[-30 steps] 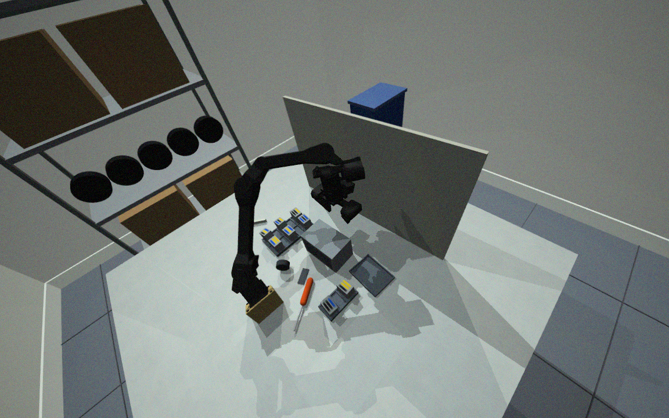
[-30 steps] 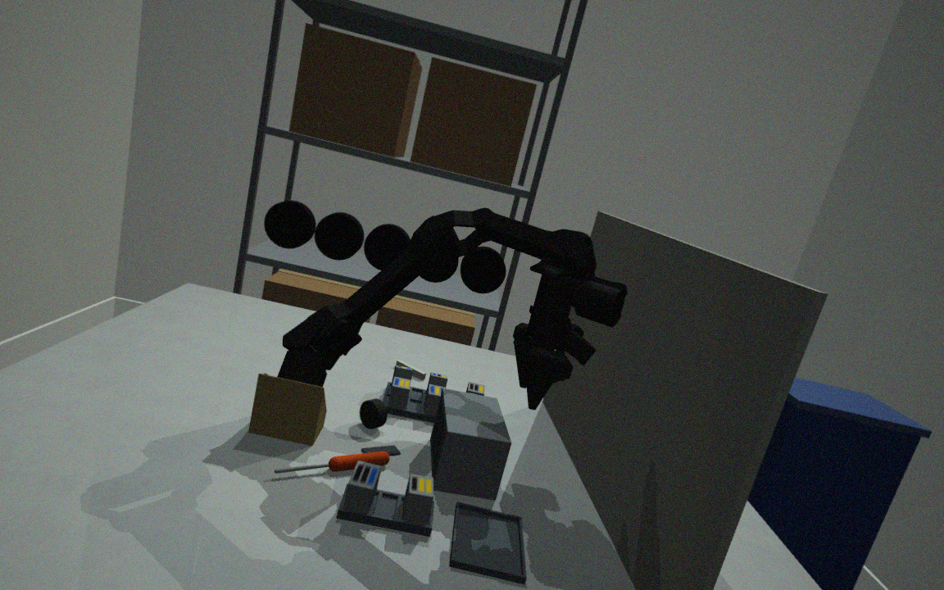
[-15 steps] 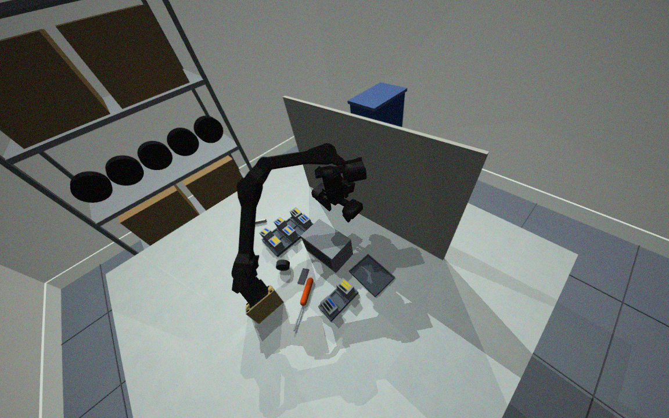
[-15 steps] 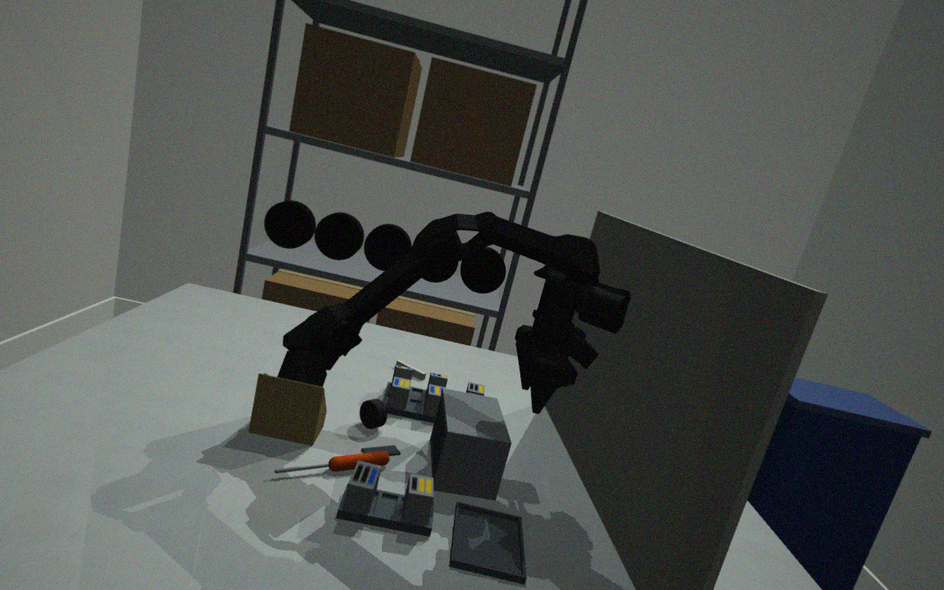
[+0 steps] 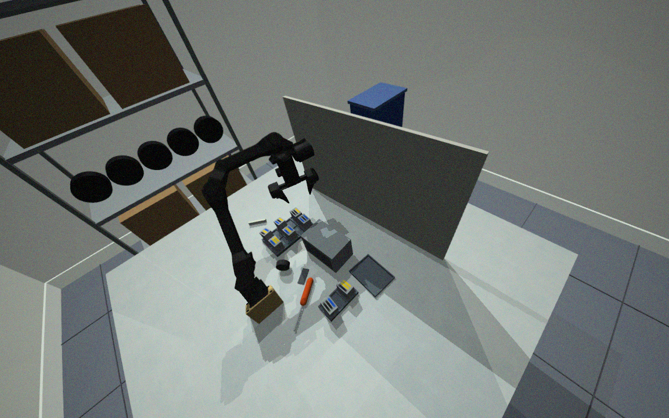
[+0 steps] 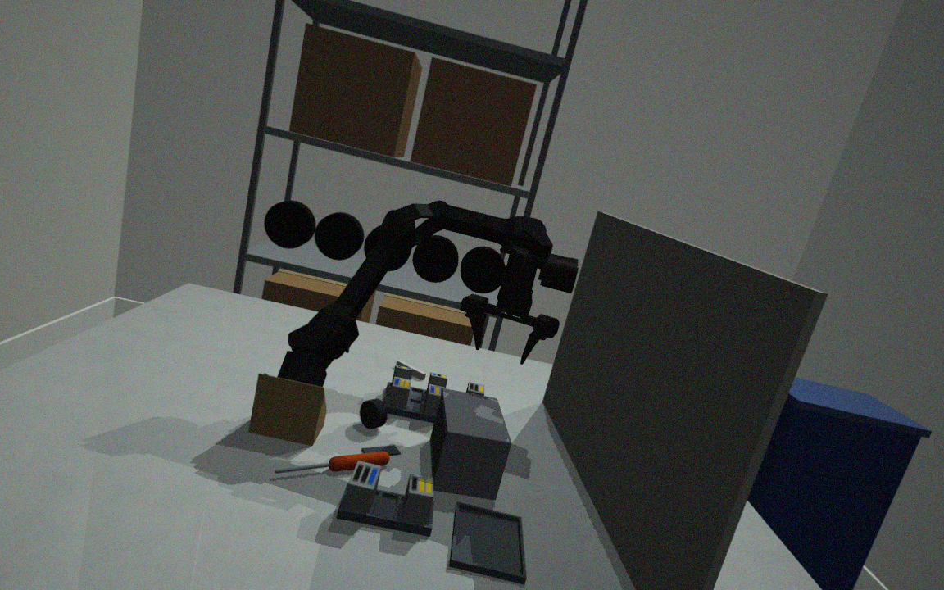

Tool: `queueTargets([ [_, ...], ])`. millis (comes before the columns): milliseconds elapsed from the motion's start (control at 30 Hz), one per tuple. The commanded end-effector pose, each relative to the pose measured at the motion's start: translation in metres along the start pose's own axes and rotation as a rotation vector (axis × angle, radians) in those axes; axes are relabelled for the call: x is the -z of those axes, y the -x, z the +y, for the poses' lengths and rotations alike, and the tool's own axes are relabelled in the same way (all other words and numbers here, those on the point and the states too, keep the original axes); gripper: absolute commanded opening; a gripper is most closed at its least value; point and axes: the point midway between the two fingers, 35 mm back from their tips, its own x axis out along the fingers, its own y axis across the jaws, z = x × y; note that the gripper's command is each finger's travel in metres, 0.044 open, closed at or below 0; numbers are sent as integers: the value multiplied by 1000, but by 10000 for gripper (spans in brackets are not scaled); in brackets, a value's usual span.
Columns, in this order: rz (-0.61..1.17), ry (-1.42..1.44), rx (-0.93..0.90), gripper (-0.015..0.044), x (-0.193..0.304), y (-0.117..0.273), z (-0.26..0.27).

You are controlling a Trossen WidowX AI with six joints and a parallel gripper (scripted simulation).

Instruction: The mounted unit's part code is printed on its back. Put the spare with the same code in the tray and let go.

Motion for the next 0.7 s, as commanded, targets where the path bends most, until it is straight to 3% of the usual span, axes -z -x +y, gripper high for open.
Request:
queueTargets([
  [0, -19, 288, -14, 440, -28, -1, 39],
  [167, -19, 288, -14, 440, -28, -1, 39],
  [367, -16, 294, -15, 300, -24, -32, 37],
  [667, -16, 295, -15, 300, -23, -41, 36],
])
